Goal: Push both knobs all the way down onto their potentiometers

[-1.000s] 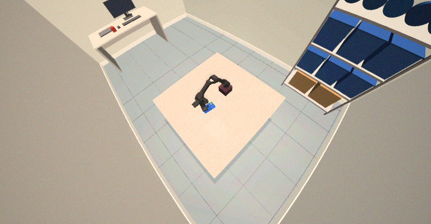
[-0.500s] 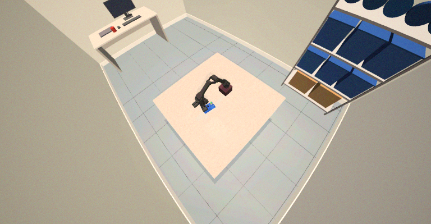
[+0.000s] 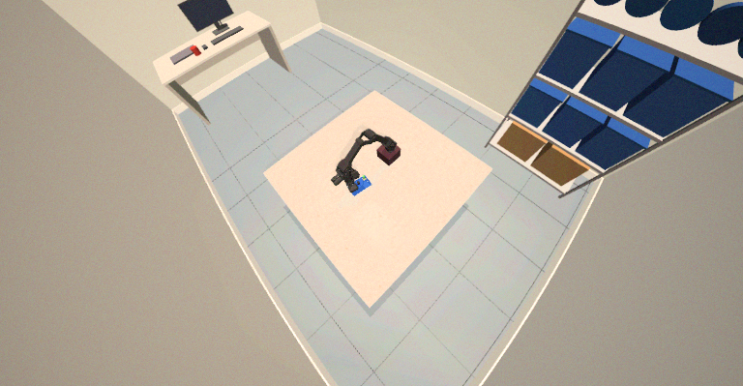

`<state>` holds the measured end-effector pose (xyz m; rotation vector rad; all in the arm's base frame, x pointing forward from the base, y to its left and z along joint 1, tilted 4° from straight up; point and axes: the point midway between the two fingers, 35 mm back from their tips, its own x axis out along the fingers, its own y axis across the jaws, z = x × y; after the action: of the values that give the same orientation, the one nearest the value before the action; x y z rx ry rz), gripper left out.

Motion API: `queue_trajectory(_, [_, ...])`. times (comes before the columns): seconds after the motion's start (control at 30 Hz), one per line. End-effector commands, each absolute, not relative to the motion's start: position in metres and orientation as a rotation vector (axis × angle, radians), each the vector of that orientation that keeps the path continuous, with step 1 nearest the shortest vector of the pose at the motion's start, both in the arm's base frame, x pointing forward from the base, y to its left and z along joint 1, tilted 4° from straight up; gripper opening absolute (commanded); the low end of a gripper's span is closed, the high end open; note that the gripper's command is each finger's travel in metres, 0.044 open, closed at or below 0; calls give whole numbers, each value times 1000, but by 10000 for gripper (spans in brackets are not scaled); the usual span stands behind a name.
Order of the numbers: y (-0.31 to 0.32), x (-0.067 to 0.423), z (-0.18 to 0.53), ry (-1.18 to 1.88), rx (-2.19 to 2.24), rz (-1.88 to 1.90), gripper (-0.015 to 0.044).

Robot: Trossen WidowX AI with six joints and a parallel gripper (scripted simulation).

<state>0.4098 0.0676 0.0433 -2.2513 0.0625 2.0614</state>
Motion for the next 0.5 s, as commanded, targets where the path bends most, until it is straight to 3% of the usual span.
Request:
queue_trajectory(0.0, [69, 409, 40, 54, -2247, 2065, 0])
queue_trajectory(0.47, [69, 410, 37, 54, -2247, 2065, 0])
